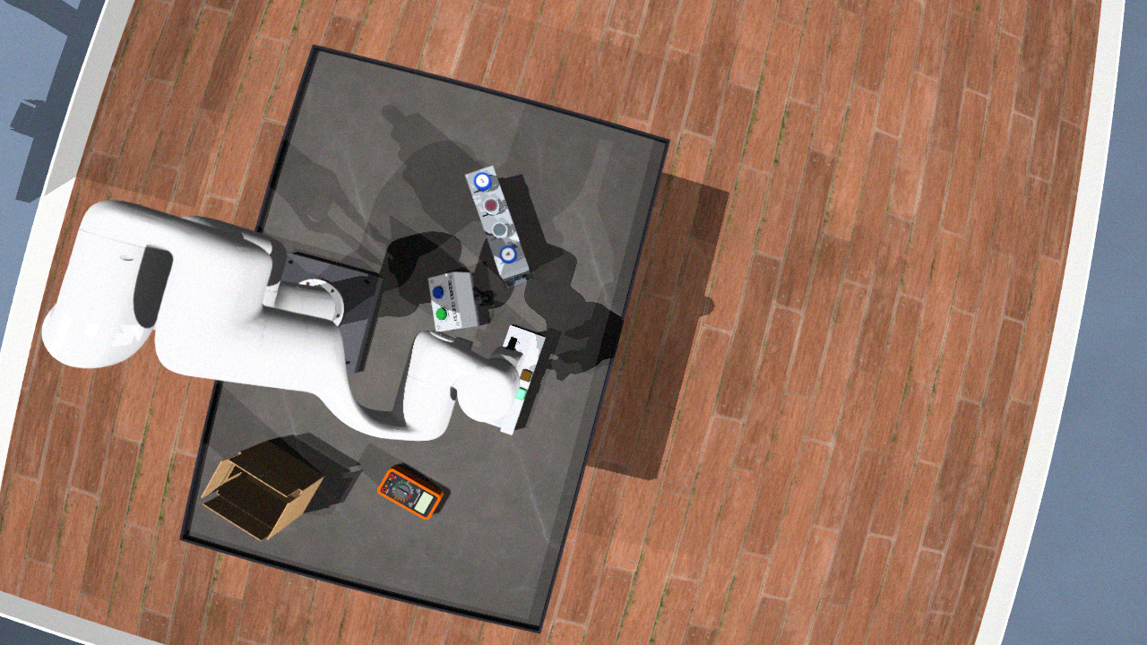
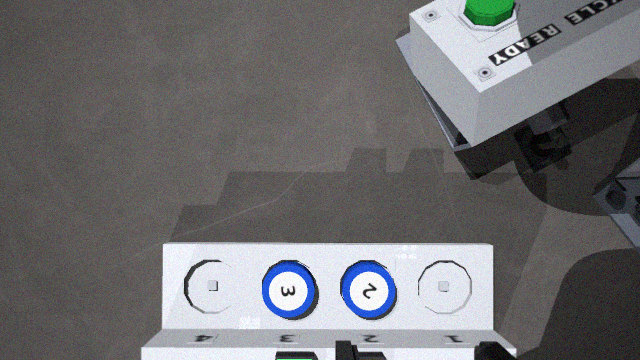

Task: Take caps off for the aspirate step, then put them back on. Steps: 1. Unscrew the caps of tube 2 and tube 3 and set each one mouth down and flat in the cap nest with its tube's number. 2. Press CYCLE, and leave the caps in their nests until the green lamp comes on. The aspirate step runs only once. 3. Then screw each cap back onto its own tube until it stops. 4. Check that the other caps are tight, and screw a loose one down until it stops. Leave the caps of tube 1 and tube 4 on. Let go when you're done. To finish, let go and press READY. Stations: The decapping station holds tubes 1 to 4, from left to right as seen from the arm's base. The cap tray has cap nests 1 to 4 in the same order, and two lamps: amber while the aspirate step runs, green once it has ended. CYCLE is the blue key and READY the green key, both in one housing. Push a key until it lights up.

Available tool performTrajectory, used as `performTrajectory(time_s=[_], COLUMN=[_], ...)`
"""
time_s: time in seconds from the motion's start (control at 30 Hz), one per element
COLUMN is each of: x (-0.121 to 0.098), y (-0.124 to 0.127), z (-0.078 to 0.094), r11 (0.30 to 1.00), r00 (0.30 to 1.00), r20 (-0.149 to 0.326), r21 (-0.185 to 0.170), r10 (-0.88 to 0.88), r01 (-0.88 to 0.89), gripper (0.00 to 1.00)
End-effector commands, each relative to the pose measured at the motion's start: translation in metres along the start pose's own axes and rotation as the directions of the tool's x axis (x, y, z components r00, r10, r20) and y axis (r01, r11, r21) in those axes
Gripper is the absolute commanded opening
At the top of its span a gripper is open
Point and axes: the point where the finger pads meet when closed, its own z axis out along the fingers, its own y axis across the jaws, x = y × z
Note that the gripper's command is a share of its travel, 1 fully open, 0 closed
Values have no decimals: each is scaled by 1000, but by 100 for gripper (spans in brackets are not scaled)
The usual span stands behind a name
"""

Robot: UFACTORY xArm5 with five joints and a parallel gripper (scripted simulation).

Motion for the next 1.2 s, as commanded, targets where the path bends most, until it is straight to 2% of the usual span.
performTrajectory(time_s=[0.0,0.2,0.27,0.77,0.83,1.0,1.17], x=[0,0,0,-1,-1,-2,-2], y=[0,0,0,-1,-1,-1,-1], z=[-2,28,28,103,103,128,128], r11=[1000,1000,1000,1000,1000,1000,1000], r00=[1000,1000,1000,1000,1000,1000,1000], r20=[4,4,4,4,4,4,4], r21=[8,8,8,8,8,8,8], r10=[0,0,0,0,0,0,0], r01=[0,0,0,0,0,0,0], gripper=[46,46,46,46,46,46,46])
